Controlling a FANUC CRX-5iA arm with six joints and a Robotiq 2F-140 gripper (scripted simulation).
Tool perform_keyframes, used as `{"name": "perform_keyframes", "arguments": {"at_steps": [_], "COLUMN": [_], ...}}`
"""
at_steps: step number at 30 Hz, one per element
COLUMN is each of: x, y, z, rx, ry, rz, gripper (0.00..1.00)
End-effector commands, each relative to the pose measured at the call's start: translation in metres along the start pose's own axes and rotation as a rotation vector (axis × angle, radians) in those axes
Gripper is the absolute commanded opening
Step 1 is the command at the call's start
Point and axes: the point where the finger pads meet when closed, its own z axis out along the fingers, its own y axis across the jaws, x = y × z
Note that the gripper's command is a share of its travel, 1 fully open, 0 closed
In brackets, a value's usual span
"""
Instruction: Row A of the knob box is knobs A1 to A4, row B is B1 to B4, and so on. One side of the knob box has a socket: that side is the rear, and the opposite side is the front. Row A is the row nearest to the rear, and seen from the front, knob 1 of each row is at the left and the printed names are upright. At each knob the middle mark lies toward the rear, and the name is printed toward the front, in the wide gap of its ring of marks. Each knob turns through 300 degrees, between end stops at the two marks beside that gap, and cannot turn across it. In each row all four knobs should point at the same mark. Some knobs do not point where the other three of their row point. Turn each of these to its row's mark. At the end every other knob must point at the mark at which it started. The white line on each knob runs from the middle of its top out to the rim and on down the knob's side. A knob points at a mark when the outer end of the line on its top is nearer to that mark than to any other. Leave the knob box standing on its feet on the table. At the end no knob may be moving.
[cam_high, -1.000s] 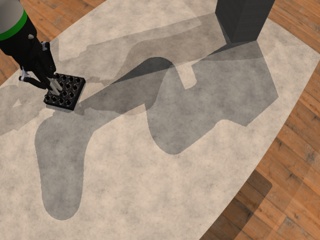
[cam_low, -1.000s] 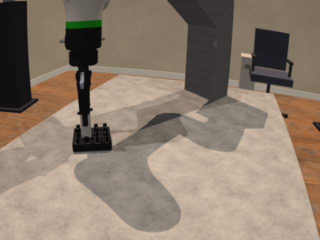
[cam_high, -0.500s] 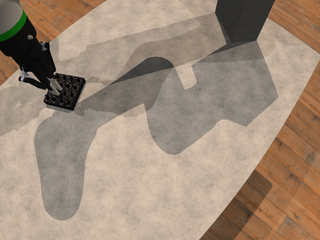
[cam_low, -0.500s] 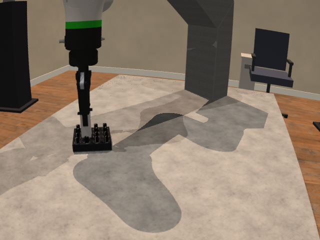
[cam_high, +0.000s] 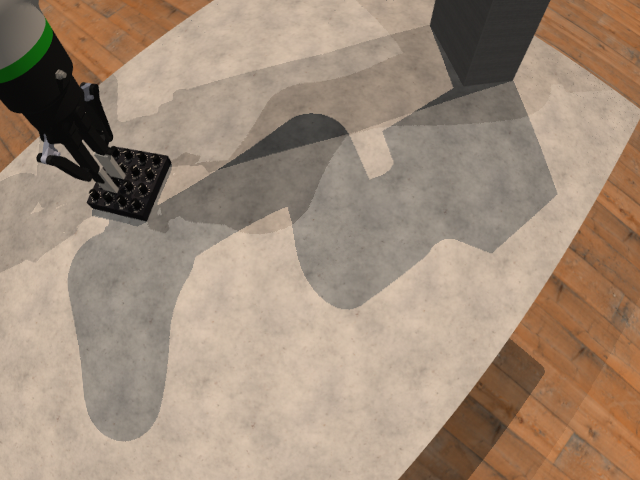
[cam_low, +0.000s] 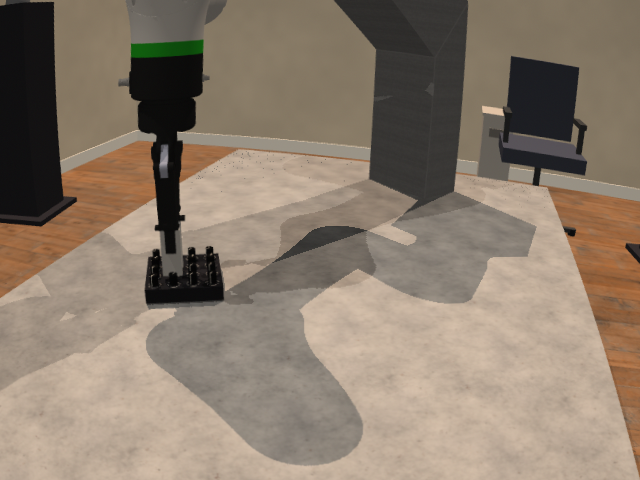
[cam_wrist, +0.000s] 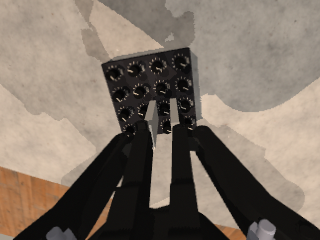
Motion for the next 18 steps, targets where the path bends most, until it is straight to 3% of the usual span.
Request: {"name": "perform_keyframes", "arguments": {"at_steps": [1, 11, 18], "x": [0.000, 0.000, 0.000], "y": [0.000, 0.000, 0.000], "z": [0.000, -0.002, -0.017], "rx": [0.000, 0.000, 0.000], "ry": [0.000, 0.000, 0.000], "rz": [0.000, 0.000, 0.000], "gripper": [0.12, 0.12, 0.12]}}
